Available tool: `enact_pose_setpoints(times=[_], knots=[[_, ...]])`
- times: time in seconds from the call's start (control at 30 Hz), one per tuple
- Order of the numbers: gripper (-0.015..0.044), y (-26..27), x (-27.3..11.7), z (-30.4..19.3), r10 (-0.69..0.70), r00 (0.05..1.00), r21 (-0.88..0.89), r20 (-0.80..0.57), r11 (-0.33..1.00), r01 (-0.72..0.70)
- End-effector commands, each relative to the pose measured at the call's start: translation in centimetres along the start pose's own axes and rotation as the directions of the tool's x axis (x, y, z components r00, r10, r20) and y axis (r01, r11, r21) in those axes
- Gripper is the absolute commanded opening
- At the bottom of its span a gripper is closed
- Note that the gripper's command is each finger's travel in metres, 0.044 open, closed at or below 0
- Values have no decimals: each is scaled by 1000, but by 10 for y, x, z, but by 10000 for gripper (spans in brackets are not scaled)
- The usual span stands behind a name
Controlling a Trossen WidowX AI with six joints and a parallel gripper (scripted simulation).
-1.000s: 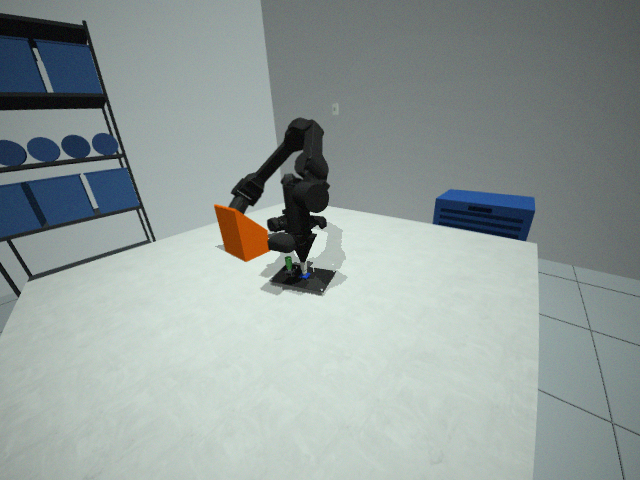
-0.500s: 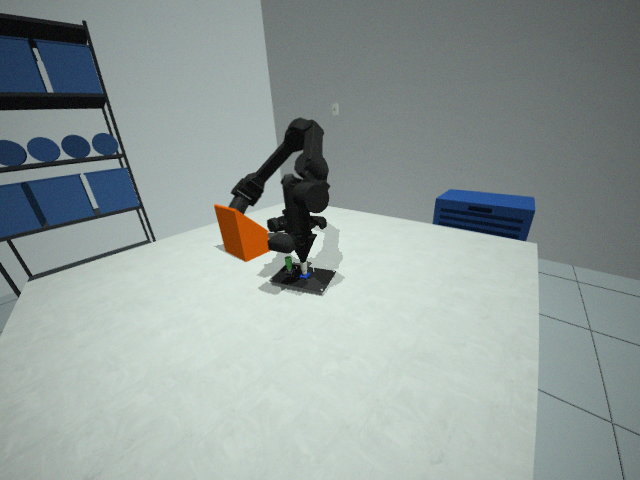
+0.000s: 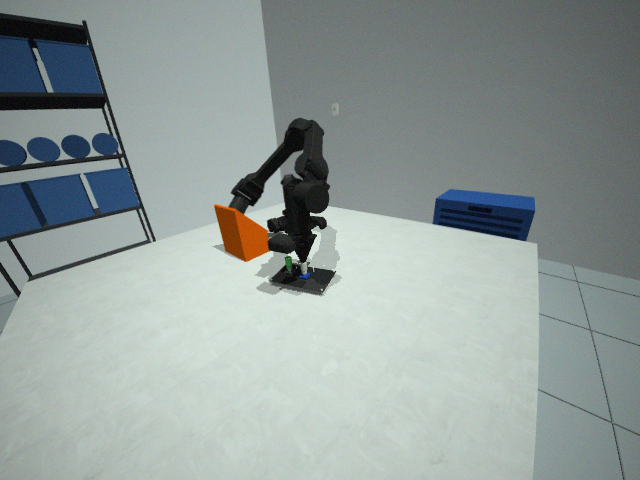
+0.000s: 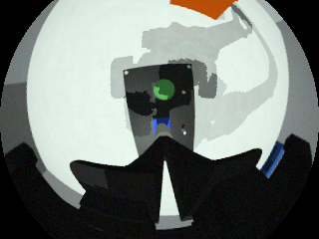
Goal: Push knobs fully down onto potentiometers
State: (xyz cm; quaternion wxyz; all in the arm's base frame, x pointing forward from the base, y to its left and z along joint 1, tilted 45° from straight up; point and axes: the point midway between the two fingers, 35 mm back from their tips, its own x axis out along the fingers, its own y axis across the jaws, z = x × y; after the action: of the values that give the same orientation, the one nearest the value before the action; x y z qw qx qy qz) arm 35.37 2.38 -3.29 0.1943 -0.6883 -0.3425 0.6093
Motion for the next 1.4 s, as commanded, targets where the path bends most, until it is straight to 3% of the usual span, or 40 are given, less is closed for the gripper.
enact_pose_setpoints(times=[0.0,1.37], knots=[[0,-1,3,-1,-2,1000,-4,1,1000,2],[0,-1,-11,-1,-2,1000,-4,2,1000,2]])
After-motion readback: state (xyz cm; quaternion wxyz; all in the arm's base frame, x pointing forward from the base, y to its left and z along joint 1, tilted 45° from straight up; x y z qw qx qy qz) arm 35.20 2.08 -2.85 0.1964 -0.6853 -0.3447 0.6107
